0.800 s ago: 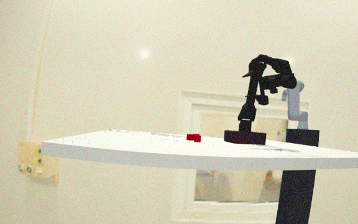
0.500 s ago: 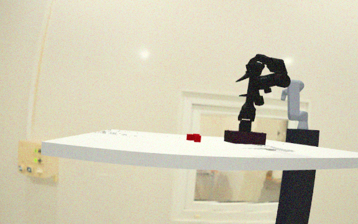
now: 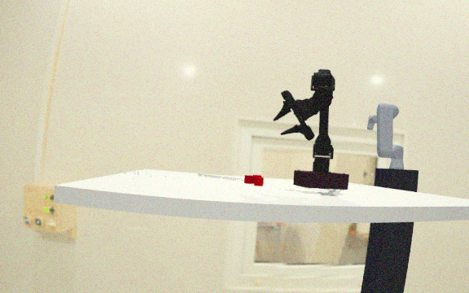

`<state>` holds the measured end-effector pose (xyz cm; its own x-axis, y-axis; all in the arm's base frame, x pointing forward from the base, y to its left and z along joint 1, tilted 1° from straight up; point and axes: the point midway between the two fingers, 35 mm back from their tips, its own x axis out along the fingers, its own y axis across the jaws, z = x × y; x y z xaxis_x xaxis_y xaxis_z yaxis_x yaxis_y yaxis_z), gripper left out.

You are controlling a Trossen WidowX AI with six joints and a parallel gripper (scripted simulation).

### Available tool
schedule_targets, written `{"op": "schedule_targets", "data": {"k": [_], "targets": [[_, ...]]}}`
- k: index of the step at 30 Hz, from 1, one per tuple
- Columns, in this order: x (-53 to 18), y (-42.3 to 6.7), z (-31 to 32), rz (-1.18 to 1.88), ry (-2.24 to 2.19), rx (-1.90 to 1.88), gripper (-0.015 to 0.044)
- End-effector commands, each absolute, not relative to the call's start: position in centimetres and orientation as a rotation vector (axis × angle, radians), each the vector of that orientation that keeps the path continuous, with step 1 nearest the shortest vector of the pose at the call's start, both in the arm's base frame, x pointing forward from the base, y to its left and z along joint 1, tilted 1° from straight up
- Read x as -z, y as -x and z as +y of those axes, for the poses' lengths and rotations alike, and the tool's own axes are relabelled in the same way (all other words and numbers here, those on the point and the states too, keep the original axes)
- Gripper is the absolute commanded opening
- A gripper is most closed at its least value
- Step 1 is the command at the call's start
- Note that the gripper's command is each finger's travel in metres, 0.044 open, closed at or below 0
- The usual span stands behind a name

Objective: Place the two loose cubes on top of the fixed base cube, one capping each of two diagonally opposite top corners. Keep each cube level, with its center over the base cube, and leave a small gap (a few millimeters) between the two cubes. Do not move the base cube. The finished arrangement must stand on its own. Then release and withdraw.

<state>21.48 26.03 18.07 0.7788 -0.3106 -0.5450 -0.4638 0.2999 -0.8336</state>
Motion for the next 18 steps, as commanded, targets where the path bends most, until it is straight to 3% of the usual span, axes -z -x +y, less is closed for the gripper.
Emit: {"op": "schedule_targets", "data": {"k": [1,18], "targets": [[-17.1,-23.6,23.3,0.847,1.15,-0.045,0.0265],[-13.9,-28.9,12.5,1.204,0.537,0.286,0.0265]]}}
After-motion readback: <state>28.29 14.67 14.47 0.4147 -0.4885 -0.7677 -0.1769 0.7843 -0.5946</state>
